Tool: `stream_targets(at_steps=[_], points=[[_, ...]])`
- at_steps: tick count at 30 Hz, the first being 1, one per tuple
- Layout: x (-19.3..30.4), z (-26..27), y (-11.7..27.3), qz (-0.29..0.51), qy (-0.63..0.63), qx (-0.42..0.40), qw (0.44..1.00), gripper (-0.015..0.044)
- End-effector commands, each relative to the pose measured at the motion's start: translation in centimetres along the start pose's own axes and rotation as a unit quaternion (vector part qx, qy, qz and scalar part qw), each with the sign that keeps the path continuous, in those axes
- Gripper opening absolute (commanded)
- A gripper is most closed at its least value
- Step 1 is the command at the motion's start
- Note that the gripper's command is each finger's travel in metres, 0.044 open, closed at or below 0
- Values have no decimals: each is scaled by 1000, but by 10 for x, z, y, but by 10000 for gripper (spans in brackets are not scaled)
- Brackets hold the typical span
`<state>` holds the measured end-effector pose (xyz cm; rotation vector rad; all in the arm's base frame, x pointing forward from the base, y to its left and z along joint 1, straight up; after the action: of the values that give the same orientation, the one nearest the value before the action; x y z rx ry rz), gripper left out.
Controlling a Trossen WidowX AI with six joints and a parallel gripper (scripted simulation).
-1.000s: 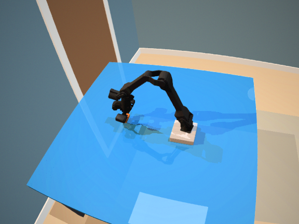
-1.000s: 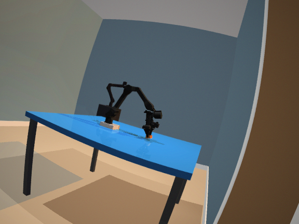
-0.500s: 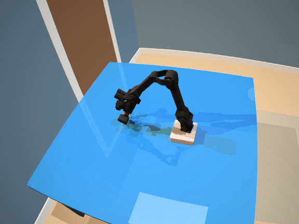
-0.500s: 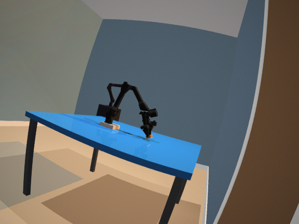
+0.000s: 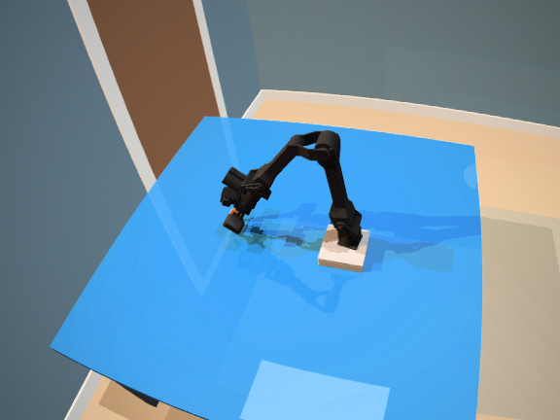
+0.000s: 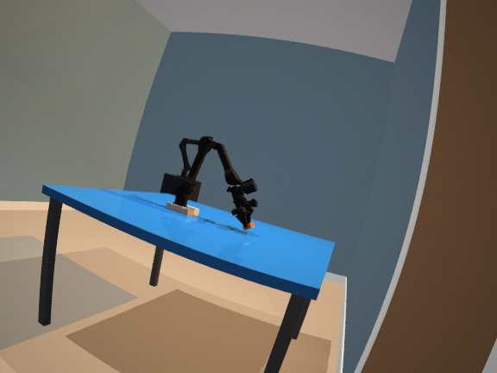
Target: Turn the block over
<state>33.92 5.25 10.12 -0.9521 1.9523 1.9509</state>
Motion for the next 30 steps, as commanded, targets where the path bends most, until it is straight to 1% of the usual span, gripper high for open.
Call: stream_targets(at_steps=[1,16,30], points=[[3,1,-7,-22,2,1,1000,0],[24,4,-36,-131,1,19,991,0],[48,8,-40,-231,1,34,972,0]])
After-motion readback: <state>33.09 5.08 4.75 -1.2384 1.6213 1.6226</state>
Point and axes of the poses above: the point midway between the two fingers, 35 mm back from their tips, its own y axis back along the fingers, its own z axis across the jaws, x = y × z, the point moved 8 cm from there along y, back along the fingers, and after that the axes turned 9 degrees about y, right-handed, at the moved point
